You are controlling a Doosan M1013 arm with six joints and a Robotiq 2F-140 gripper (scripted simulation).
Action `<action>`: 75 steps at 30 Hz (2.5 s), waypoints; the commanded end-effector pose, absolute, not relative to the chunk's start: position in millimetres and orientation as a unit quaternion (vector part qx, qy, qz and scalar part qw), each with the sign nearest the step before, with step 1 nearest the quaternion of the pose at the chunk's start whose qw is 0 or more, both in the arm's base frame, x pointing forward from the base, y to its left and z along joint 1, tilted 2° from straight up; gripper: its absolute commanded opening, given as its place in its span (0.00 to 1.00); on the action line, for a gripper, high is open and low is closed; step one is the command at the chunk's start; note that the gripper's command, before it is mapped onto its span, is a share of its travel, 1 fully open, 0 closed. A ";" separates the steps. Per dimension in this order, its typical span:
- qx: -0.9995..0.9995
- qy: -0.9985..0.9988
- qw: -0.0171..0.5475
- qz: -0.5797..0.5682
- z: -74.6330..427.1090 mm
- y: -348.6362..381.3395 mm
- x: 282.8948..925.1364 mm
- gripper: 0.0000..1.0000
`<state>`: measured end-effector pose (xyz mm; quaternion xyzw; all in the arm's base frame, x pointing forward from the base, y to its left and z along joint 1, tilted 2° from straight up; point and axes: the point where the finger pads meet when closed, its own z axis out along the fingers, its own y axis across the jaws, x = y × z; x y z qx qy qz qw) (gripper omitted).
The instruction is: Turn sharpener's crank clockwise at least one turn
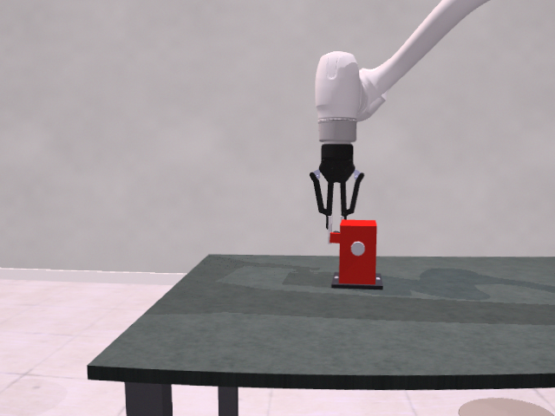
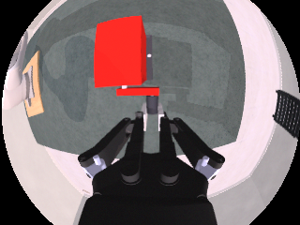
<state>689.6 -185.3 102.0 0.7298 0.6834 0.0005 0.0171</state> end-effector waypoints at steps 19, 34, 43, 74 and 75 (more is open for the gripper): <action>0.730 0.683 0.017 0.001 98.5 -185.4 689.7 0.00; 0.730 0.683 0.017 0.001 74.6 -185.6 684.0 0.00; 0.730 0.683 0.017 0.001 60.9 -185.2 674.0 0.00; 0.730 0.683 0.017 0.001 46.3 -183.5 643.5 0.00; 0.730 0.683 0.017 0.001 46.3 -183.5 643.5 0.00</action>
